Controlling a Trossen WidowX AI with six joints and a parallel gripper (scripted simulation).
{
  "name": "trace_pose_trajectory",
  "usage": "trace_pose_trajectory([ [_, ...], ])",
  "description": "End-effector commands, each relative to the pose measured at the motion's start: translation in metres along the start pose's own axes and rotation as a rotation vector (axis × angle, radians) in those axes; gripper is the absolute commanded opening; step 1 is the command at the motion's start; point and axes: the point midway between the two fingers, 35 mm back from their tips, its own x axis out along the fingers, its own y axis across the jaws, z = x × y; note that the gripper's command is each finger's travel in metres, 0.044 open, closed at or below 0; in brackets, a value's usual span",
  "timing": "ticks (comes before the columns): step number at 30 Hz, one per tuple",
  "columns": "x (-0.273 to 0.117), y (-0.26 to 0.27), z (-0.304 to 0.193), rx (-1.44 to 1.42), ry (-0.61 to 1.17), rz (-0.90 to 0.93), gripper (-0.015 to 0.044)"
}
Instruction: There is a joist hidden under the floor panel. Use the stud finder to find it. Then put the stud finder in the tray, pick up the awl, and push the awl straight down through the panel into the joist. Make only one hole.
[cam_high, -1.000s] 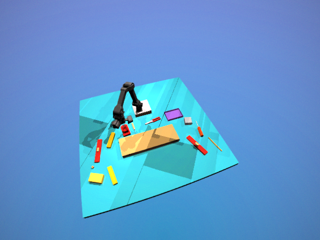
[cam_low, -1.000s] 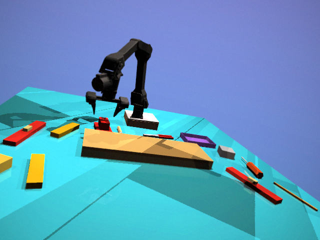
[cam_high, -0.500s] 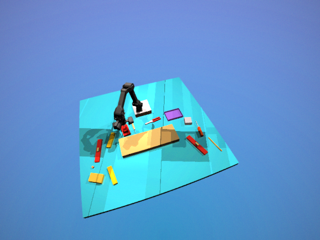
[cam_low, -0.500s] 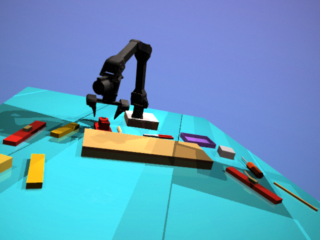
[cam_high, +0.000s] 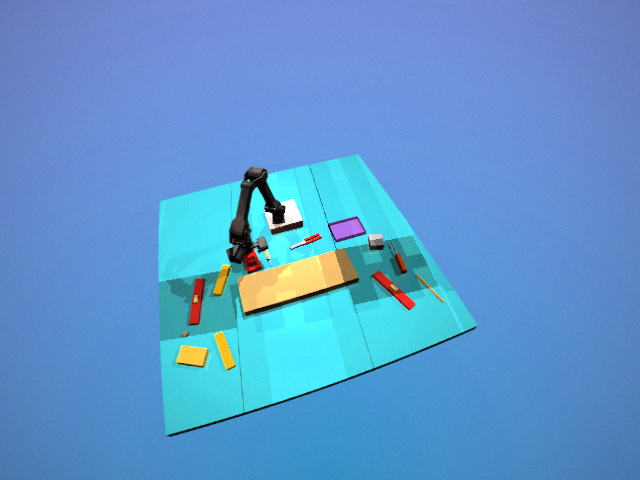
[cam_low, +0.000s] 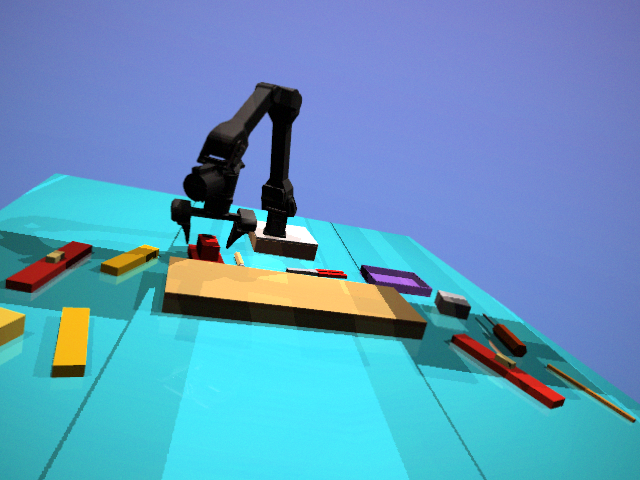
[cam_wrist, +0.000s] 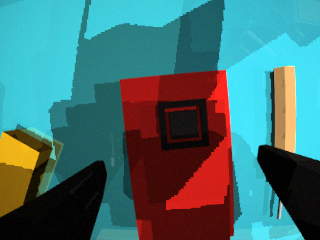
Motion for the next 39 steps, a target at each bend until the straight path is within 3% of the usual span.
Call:
trace_pose_trajectory([
  [1, 0.0084, -0.0002, -0.0014, 0.001, -0.003, 0.0, 0.044],
  [7, 0.0153, -0.0007, -0.0029, 0.001, -0.003, 0.0, 0.044],
  [11, 0.0153, -0.0007, -0.0029, 0.001, -0.003, 0.0, 0.0335],
  [38, 0.0153, -0.0007, -0.0029, 0.001, -0.003, 0.0, 0.0155],
  [39, 0.0143, -0.0005, -0.0027, 0.001, -0.003, 0.0, 0.0129],
])
